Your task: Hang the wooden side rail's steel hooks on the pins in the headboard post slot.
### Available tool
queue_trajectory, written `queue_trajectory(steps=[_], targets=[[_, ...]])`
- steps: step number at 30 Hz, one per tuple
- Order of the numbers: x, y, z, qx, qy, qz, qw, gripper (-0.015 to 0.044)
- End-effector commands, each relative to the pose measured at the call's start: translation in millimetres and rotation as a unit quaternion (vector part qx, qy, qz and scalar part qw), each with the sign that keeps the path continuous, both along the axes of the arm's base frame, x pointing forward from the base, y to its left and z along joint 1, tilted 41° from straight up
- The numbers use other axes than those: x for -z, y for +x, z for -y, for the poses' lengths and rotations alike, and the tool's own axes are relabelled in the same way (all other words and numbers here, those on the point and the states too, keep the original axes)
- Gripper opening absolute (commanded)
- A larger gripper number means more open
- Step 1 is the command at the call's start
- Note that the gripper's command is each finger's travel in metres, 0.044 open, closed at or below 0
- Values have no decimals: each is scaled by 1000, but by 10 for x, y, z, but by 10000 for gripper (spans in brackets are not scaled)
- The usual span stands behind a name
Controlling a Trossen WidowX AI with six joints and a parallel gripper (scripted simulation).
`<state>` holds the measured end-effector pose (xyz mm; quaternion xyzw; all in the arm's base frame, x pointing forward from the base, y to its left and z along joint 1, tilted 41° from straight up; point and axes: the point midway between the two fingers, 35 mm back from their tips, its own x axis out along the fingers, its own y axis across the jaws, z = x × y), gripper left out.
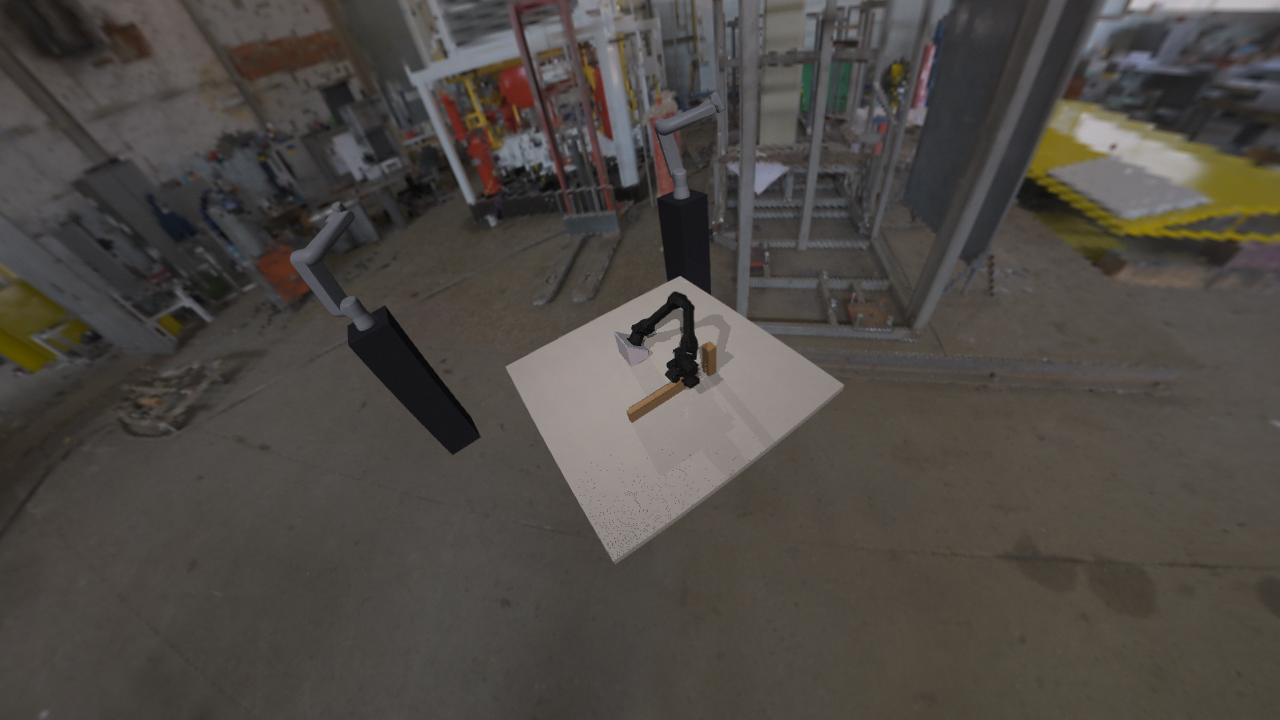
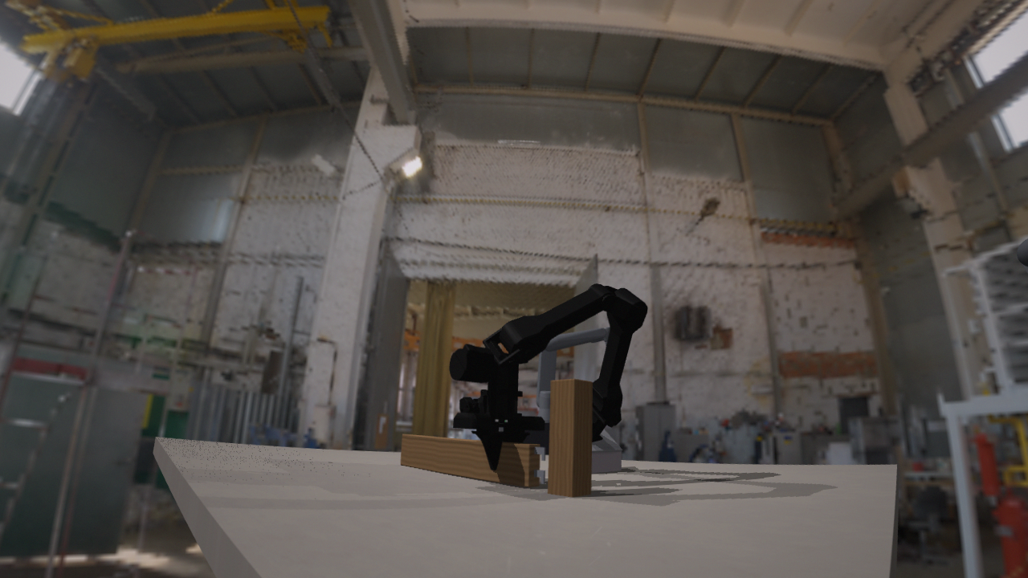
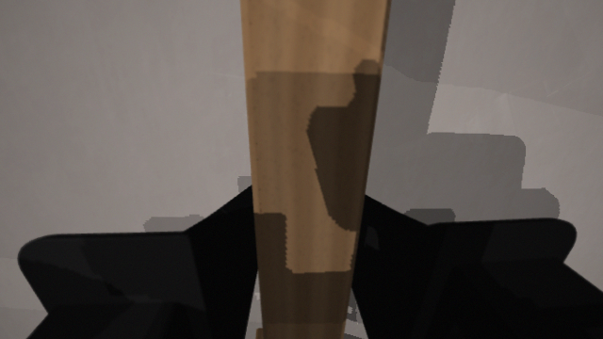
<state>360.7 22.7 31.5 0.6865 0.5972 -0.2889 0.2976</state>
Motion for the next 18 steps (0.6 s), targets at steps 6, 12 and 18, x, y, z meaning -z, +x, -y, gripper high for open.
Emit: queue_trajectory(steps=[6, 12, 18], targets=[[-41, 13, 31, 1, 0, 5, 1000, 0], [-49, 11, 38, 1, 0, 5, 1000, 0], [-56, 10, 44, 1, 0, 5, 1000, 0]])
